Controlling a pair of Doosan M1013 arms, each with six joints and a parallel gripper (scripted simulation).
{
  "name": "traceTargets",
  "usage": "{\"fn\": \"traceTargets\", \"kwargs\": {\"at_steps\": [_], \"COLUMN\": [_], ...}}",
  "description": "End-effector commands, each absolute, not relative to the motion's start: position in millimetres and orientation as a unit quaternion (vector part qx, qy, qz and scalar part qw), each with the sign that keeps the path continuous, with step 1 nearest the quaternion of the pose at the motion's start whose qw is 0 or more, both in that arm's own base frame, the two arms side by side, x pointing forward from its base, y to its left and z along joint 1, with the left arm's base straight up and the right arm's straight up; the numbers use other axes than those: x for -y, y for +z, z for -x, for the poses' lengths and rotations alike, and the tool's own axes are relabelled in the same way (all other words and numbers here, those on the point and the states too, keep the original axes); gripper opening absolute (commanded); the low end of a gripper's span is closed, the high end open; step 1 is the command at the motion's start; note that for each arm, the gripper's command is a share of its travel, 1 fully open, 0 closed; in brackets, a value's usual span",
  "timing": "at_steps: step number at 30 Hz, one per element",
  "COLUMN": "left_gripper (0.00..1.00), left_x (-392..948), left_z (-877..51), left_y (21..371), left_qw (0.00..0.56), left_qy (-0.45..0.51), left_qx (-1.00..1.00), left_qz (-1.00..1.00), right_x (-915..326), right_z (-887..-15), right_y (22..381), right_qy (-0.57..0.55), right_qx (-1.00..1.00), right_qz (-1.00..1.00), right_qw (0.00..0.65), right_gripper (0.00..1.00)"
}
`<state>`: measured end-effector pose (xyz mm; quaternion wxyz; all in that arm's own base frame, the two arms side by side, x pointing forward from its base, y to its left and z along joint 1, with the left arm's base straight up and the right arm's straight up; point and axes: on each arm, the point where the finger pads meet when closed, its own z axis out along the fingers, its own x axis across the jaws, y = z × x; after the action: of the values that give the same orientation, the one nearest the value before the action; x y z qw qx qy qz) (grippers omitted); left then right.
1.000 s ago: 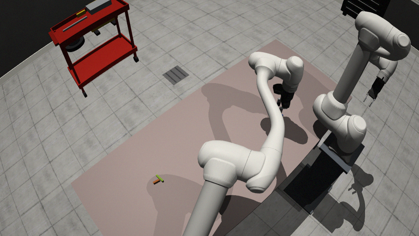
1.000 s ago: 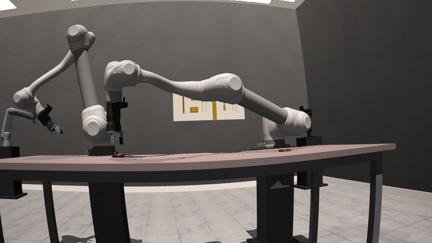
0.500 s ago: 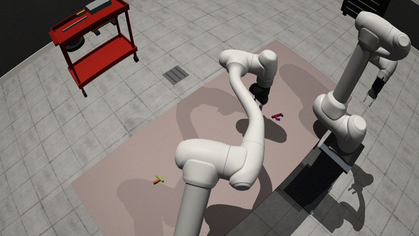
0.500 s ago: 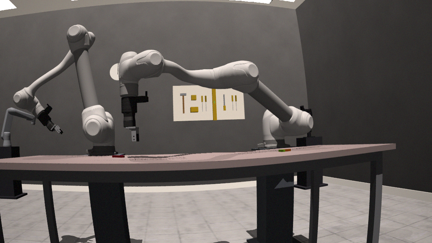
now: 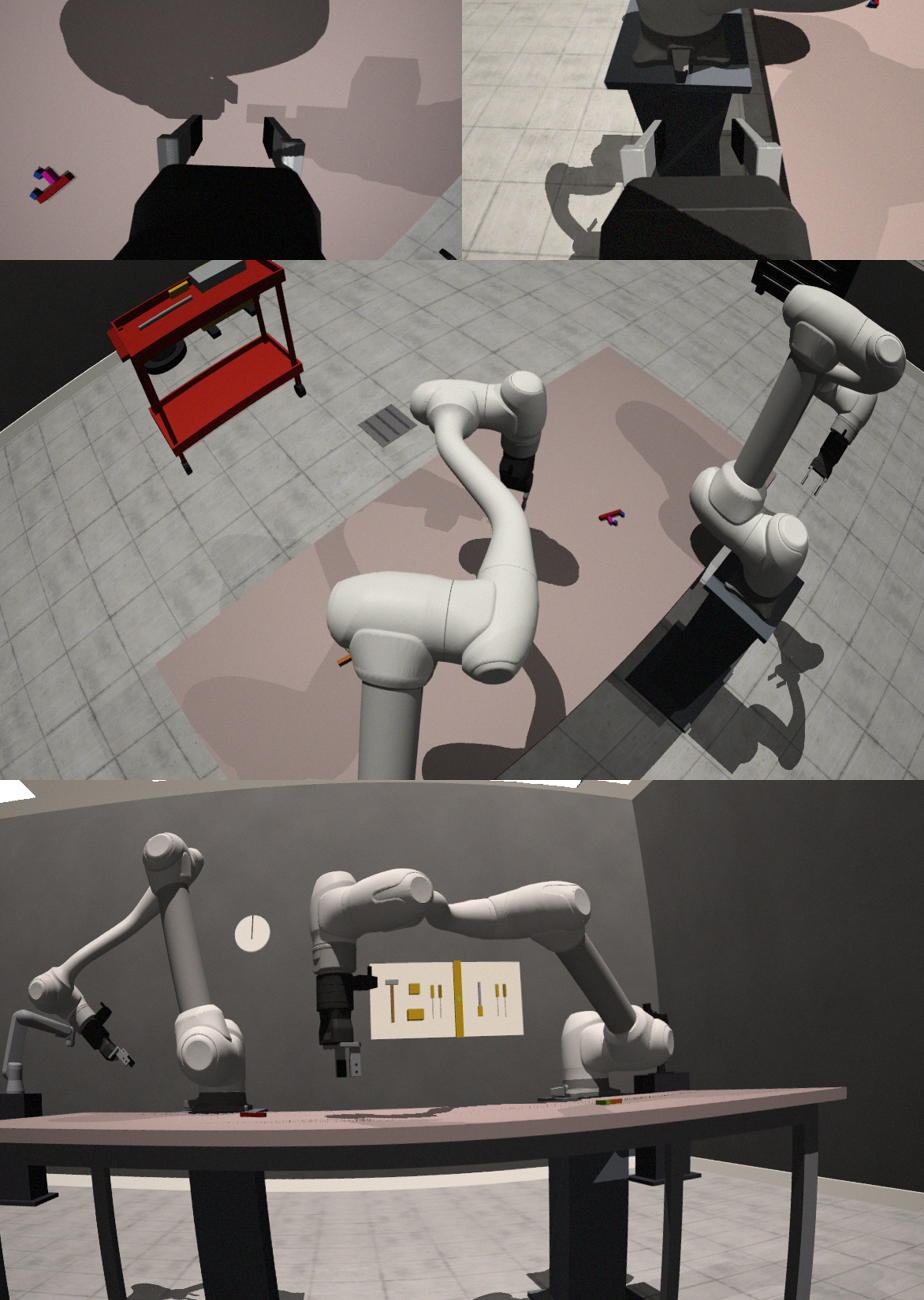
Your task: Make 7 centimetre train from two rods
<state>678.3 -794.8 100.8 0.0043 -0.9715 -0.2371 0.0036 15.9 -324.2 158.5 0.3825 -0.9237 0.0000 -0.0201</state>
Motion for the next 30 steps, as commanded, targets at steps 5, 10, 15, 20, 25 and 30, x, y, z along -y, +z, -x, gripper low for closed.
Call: {"fn": "traceTargets", "kwargs": {"at_steps": [5, 10, 15, 20, 25, 30], "left_gripper": [1.0, 1.0, 1.0, 1.0, 1.0, 1.0], "left_x": [732.2, 686.3, 640.1, 598.8, 553.4, 506.3], "left_z": [-704.4, -718.6, -729.4, -736.1, -740.5, -741.7], "left_y": [105.1, 106.0, 106.1, 105.8, 104.8, 103.2], "left_qw": [-0.001, -0.001, -0.001, -0.001, -0.001, -0.001], "left_qy": [-0.001, -0.001, -0.001, 0.0, 0.0, 0.0], "left_qx": [0.383, 0.482, 0.574, 0.65, 0.726, 0.796], "left_qz": [0.924, 0.876, 0.819, 0.76, 0.688, 0.605], "right_x": [324.4, 324.4, 324.4, 324.4, 324.4, 324.4], "right_z": [-16.0, -16.0, -16.0, -16.0, -16.0, -16.0], "right_y": [158.8, 158.8, 158.8, 158.8, 158.8, 158.8], "right_qy": [-0.02, -0.02, -0.02, -0.02, -0.02, -0.02], "right_qx": [0.0, 0.0, 0.0, 0.0, 0.0, 0.0], "right_qz": [0.924, 0.924, 0.924, 0.924, 0.924, 0.924], "right_qw": [0.382, 0.382, 0.382, 0.382, 0.382, 0.382], "right_gripper": [1.0, 1.0, 1.0, 1.0, 1.0, 1.0]}}
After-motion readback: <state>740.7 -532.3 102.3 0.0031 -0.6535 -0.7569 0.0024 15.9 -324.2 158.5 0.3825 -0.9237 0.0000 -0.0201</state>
